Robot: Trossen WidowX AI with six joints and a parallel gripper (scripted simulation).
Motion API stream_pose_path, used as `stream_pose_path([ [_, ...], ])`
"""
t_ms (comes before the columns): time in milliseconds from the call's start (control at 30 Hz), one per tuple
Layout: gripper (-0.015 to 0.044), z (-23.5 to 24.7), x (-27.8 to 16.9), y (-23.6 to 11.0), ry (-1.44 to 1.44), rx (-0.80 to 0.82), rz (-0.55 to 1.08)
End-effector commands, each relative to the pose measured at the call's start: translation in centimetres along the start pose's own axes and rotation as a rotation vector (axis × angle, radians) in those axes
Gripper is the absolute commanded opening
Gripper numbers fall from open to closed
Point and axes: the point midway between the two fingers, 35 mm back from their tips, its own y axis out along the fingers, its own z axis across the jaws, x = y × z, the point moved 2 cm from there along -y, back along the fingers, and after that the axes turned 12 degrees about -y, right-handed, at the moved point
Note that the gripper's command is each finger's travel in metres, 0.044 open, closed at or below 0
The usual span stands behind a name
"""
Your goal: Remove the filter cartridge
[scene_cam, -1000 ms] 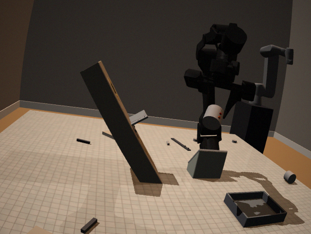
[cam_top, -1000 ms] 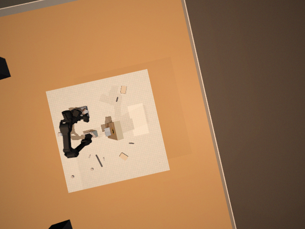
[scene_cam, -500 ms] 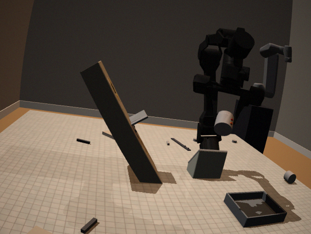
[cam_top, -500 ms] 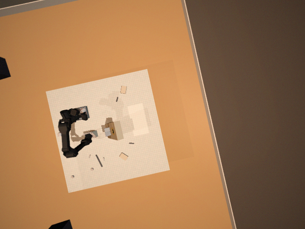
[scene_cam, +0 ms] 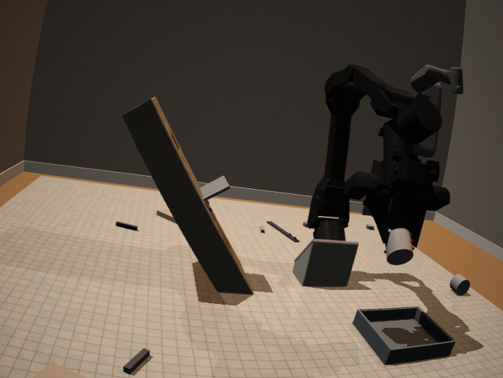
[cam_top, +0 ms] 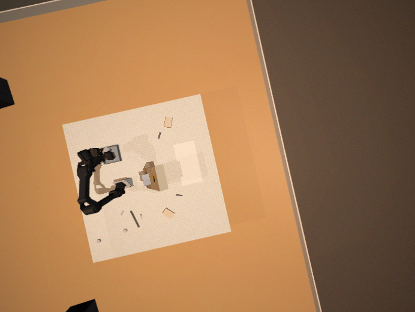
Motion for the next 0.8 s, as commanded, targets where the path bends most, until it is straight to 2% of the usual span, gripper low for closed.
stream_pose_path([
  [0, 0.0000, 2.9, -0.7, 1.9, -0.103, 0.059, -0.016],
  [333, 0.0000, 7.9, -3.4, 5.2, -0.299, 0.170, -0.034],
  [567, 0.0000, 8.0, -3.5, 5.4, -0.303, 0.172, -0.035],
  [767, 0.0000, 8.4, -4.8, 8.2, -0.303, 0.172, -0.035],
])
